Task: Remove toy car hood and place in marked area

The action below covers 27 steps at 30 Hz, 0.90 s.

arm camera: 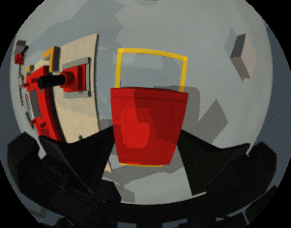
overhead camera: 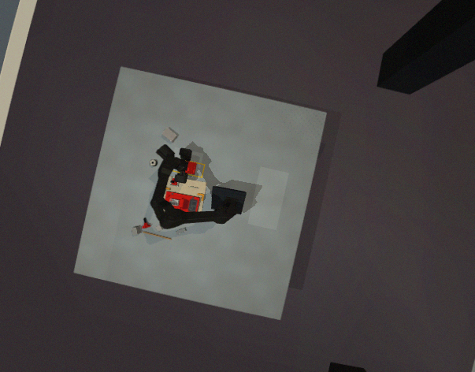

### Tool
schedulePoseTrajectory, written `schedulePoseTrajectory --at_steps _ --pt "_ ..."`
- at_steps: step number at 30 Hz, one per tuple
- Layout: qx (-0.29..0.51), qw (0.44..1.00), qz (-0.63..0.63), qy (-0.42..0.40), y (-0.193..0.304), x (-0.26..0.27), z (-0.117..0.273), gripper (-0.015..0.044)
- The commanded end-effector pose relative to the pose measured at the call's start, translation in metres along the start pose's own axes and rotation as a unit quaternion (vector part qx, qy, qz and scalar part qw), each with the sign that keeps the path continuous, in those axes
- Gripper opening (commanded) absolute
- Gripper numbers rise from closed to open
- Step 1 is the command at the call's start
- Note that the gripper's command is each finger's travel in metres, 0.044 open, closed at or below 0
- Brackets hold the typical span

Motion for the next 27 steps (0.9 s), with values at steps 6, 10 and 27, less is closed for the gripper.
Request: schedulePoseTrajectory --at_steps 6,10,27 --pt "-0.001 1.0 -0.002 -0.003 0.0007 0.0004 -0.0057 0.0" --pt "0.0 1.0 0.0 0.0 0.0002 0.0002 -0.0041 0.0026" --pt "0.0 1.0 0.0 0.0 -0.0004 -0.0006 0.0037 0.044"
Point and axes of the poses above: the point midway between the two fingers, 35 mm back from their tips, its own z axis back along the fingers, its own x axis across the jaws, y = z × x, the point moved 2 cm from there along z, back along the fingers, and after that the axes turned 11 degrees about z, right-handed, at the moved point
